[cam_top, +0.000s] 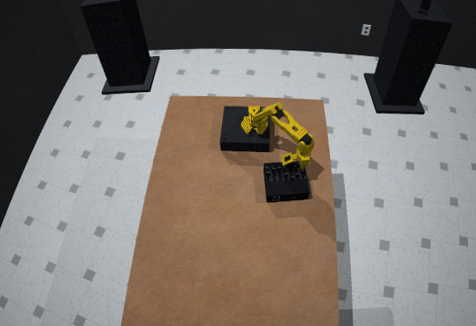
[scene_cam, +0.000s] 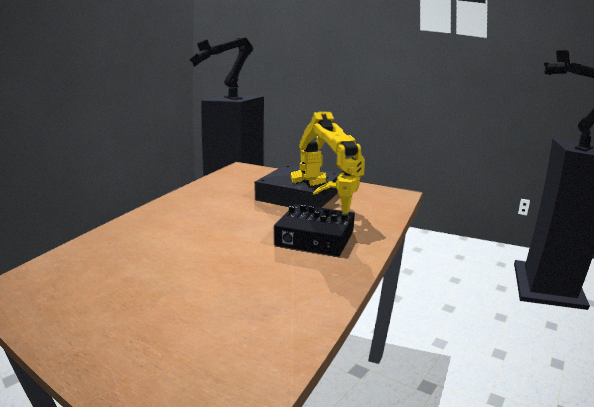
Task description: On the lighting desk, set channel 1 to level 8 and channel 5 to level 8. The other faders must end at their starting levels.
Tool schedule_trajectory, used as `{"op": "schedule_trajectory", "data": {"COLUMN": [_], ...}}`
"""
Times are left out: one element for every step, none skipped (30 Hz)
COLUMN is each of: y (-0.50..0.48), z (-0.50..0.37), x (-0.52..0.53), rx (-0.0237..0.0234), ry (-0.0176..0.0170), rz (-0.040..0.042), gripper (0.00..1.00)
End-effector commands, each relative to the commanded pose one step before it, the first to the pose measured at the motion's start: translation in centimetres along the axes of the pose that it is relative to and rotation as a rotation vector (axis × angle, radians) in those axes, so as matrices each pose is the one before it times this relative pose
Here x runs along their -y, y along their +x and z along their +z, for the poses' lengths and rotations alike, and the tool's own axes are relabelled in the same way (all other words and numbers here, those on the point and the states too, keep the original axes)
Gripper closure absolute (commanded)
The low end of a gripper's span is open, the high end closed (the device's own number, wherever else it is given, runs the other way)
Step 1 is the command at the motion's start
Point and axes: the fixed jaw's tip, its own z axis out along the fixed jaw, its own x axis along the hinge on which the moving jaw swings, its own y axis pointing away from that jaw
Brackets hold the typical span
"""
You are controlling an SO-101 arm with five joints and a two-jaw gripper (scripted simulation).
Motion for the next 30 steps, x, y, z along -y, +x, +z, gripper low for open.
{"op": "schedule_trajectory", "data": {"y": [-0.3320, 0.0000, -0.0001, 0.0000, -0.0003, -0.0002, -0.0006, -0.0006, -0.0010, -0.0011, -0.0014, -0.0012, -0.0012, -0.0008, -0.0007, -0.0001, -0.0001, 0.0000, 0.0000, 0.0001, -0.0002, -0.0002, -0.0006, -0.0006, -0.0011, -0.0012, -0.0016, -0.0016, -0.0017, -0.0013], "z": [0.3152, 0.0000, 0.0001, -0.0001, 0.0001, -0.0001, 0.0001, 0.0000, 0.0002, 0.0001, 0.0003, 0.0002, 0.0003, 0.0001, 0.0002, 0.0000, 0.0001, 0.0000, 0.0000, -0.0001, 0.0000, -0.0002, -0.0001, -0.0003, -0.0001, -0.0003, -0.0001, -0.0001, 0.0001, -0.0001], "x": [-0.267, 0.000, -0.001, -0.005, -0.012, -0.019, -0.027, -0.033, -0.036, -0.038, -0.036, -0.032, -0.026, -0.019, -0.011, -0.005, -0.001, 0.000, 0.000, -0.001, -0.005, -0.012, -0.019, -0.027, -0.032, -0.036, -0.037, -0.036, -0.032, -0.026], "rx": [0.00713, 0.00000, 0.00000, 0.00000, 0.00000, 0.00000, 0.00000, 0.00000, 0.00000, 0.00000, 0.00000, 0.00000, 0.00000, 0.00000, 0.00000, 0.00000, 0.00000, 0.00000, 0.00000, 0.00000, 0.00000, 0.00000, 0.00000, 0.00000, 0.00000, 0.00000, 0.00000, 0.00000, 0.00000, 0.00000], "ry": [0.00795, 0.00000, 0.00000, 0.00000, 0.00000, -0.00001, 0.00000, -0.00001, 0.00000, -0.00001, 0.00000, -0.00001, 0.00000, -0.00001, 0.00000, 0.00000, 0.00000, 0.00000, 0.00000, 0.00000, 0.00000, -0.00001, 0.00000, -0.00001, 0.00000, -0.00001, 0.00000, -0.00001, 0.00000, -0.00001], "rz": [0.00738, 0.00000, 0.00000, 0.00000, 0.00000, 0.00000, 0.00000, 0.00000, 0.00000, 0.00000, 0.00000, 0.00000, 0.00000, 0.00000, 0.00000, 0.00000, 0.00000, 0.00000, 0.00000, 0.00000, 0.00000, 0.00000, 0.00000, 0.00000, 0.00000, 0.00000, 0.00000, 0.00000, 0.00000, 0.00000], "gripper": [1.00, 1.00, 1.00, 1.00, 1.00, 1.00, 1.00, 1.00, 1.00, 1.00, 1.00, 1.00, 1.00, 1.00, 1.00, 1.00, 1.00, 1.00, 1.00, 1.00, 1.00, 1.00, 1.00, 1.00, 1.00, 1.00, 1.00, 1.00, 1.00, 1.00]}}
